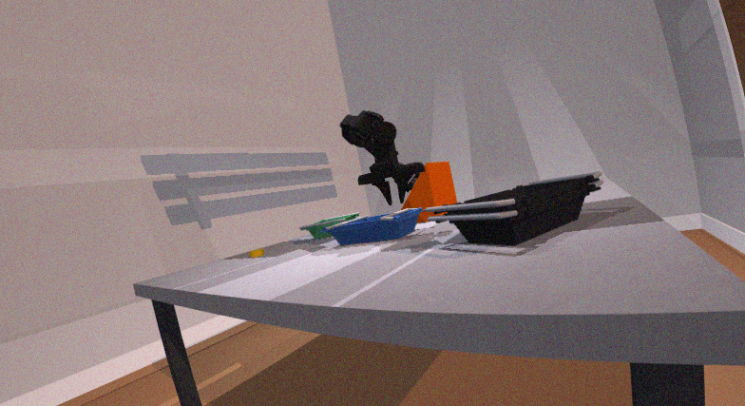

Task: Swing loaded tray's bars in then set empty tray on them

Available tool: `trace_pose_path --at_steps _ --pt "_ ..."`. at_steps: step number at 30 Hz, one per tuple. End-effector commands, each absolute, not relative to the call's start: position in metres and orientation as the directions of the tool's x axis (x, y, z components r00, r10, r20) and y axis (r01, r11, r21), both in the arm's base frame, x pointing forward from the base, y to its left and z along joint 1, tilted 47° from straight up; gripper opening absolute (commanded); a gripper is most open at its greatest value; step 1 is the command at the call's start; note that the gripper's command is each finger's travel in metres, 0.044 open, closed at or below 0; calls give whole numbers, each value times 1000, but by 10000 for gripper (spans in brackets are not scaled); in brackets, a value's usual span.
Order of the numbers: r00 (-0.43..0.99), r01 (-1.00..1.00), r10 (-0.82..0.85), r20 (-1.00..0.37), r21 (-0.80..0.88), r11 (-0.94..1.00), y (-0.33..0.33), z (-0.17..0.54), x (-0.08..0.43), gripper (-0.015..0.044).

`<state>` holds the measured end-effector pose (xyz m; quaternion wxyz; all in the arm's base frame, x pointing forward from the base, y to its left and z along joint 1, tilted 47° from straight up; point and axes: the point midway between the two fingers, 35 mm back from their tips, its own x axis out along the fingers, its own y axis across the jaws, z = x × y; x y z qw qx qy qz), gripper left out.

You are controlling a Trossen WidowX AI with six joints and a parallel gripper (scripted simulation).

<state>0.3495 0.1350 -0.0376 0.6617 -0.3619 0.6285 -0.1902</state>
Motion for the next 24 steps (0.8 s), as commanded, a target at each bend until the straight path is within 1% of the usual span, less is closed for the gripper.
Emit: trace_pose_path --at_steps 1,8,9,10,13,17,20,24 --pt "139 -202 -703 -697 -715 669 149 -27 349 262" --pt "137 -203 -703 -698 -714 670 198 23 337 440" --pt "136 -188 -702 -699 -714 674 176 5 346 440" --pt "131 -149 -697 -705 -709 689 169 11 349 440" --pt "107 85 -666 -738 -661 746 129 46 363 440" --pt "94 341 -635 -767 -574 744 82 82 368 440" --pt "91 560 -611 -786 -467 685 39 113 365 440" --pt "100 802 -590 -801 -286 524 -19 152 348 440"
